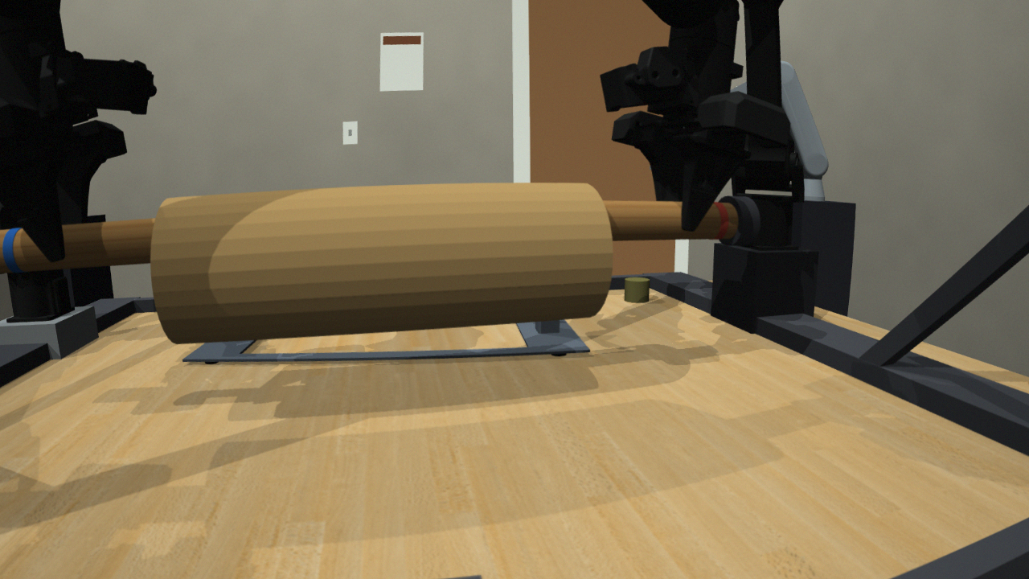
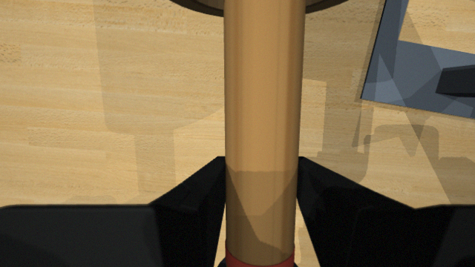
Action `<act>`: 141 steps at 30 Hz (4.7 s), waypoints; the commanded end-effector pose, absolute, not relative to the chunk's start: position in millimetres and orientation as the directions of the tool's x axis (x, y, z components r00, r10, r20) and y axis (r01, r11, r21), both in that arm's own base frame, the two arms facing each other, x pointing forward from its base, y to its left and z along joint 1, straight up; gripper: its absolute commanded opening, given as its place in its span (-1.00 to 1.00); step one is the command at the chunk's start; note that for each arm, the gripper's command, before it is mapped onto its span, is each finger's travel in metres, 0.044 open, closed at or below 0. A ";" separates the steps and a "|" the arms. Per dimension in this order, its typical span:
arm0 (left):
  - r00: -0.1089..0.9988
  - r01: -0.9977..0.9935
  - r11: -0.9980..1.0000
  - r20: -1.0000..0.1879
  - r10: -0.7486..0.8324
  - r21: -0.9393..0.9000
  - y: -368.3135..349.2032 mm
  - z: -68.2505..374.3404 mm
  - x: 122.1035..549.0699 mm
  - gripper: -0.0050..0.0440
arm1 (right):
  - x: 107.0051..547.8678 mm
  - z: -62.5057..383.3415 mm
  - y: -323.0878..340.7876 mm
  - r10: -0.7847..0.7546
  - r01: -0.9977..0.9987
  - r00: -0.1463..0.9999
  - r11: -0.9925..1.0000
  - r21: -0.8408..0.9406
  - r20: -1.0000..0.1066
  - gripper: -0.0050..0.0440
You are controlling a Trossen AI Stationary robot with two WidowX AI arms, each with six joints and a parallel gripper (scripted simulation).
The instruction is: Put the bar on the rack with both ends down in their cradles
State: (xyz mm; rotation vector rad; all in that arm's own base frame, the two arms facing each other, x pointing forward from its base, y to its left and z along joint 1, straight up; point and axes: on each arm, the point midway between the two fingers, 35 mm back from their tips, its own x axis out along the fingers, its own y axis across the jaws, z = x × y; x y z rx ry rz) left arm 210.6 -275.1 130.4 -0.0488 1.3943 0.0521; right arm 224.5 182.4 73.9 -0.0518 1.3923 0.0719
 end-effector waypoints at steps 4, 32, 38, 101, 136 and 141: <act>0.203 -0.046 0.997 -0.978 -0.047 -0.058 -256.8 148.4 208.2 -0.59 | 225.3 86.8 171.3 0.049 -0.079 0.205 0.996 0.034 -0.977 -0.59; 0.202 0.023 0.999 -0.978 -0.045 -0.041 -148.1 151.0 206.4 -0.59 | 227.8 93.1 95.0 0.029 -0.012 0.203 1.000 0.027 -0.979 -0.59; 0.202 0.031 0.999 -0.978 -0.044 -0.039 -134.8 149.6 206.4 -0.59 | 227.7 92.5 85.4 0.021 -0.002 0.201 1.000 0.021 -0.979 -0.59; 0.208 0.100 0.995 -0.978 -0.024 -0.004 -13.1 150.4 207.0 -0.59 | 232.2 95.3 -0.5 -0.012 0.079 0.200 0.997 0.004 -0.980 -0.59; 0.210 0.100 0.995 -0.977 -0.023 -0.002 -9.7 124.0 209.1 -0.59 | 235.4 69.2 -2.5 -0.013 0.079 0.201 0.997 0.003 -0.980 -0.59; 0.184 0.102 0.995 -0.983 -0.023 -0.004 -9.3 113.1 208.1 -0.59 | 231.5 58.2 -3.3 -0.013 0.082 0.173 0.997 0.001 -0.985 -0.59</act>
